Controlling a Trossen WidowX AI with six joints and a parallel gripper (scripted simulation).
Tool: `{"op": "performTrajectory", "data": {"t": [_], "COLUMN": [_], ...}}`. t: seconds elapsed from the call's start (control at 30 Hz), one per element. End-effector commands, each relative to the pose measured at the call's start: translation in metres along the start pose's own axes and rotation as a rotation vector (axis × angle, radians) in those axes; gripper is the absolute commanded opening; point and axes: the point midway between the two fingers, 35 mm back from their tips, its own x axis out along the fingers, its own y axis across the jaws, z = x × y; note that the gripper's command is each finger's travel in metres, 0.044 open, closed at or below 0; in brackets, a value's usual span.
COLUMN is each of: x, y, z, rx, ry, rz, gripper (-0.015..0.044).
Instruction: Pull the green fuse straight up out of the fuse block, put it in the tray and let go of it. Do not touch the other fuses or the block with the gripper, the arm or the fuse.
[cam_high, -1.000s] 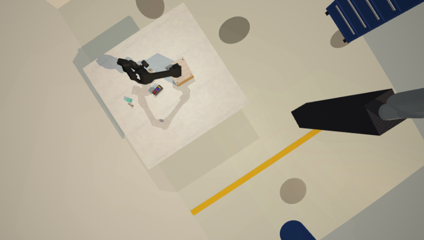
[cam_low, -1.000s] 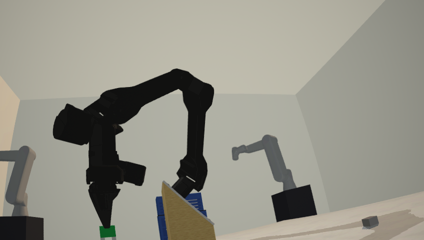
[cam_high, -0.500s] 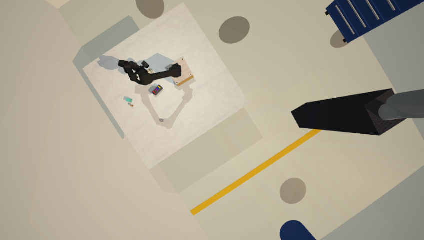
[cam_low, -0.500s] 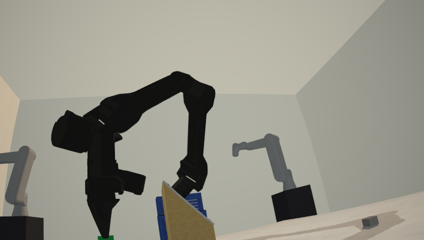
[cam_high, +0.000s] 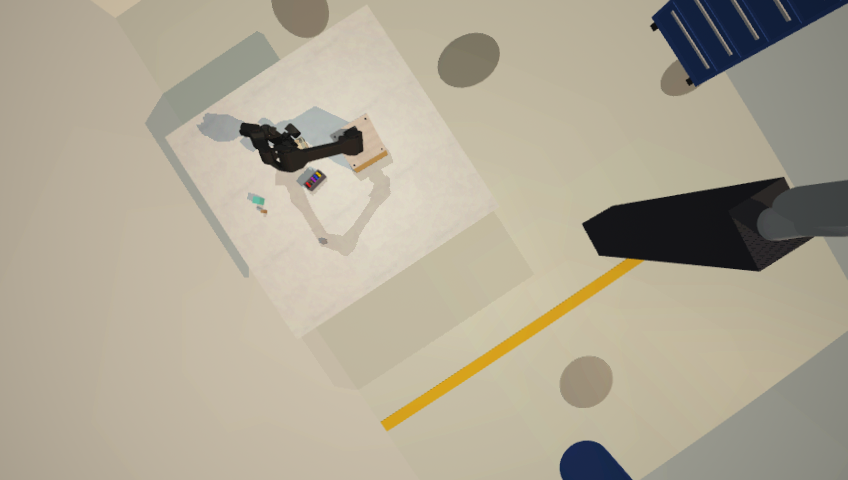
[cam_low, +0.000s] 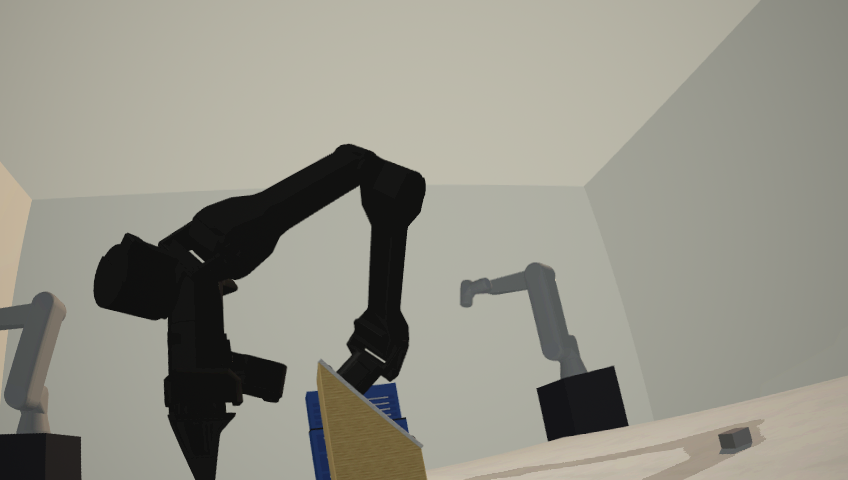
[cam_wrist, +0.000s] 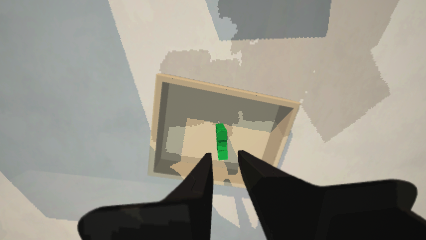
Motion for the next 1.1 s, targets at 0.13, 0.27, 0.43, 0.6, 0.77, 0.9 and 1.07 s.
{"op": "performTrajectory", "data": {"t": [0.13, 0.27, 0.43, 0.6, 0.77, 0.9, 1.07], "x": [-0.001, -0.026, -0.038, -0.038, -0.036, -0.036, -0.036], "y": [0.000, 0.000, 0.001, 0.001, 0.001, 0.001, 0.001], "z": [0.000, -0.001, 0.000, 0.000, 0.001, 0.001, 0.001], "rx": [0.000, 0.004, 0.006, 0.006, 0.011, 0.011, 0.011], "ry": [0.001, 0.000, -0.001, -0.001, -0.004, -0.004, -0.004], "rz": [-0.002, -0.003, -0.004, -0.004, -0.005, -0.005, -0.005], "gripper": [0.0289, 0.0330, 0.0330, 0.0330, 0.0330, 0.0330, 0.0330]}}
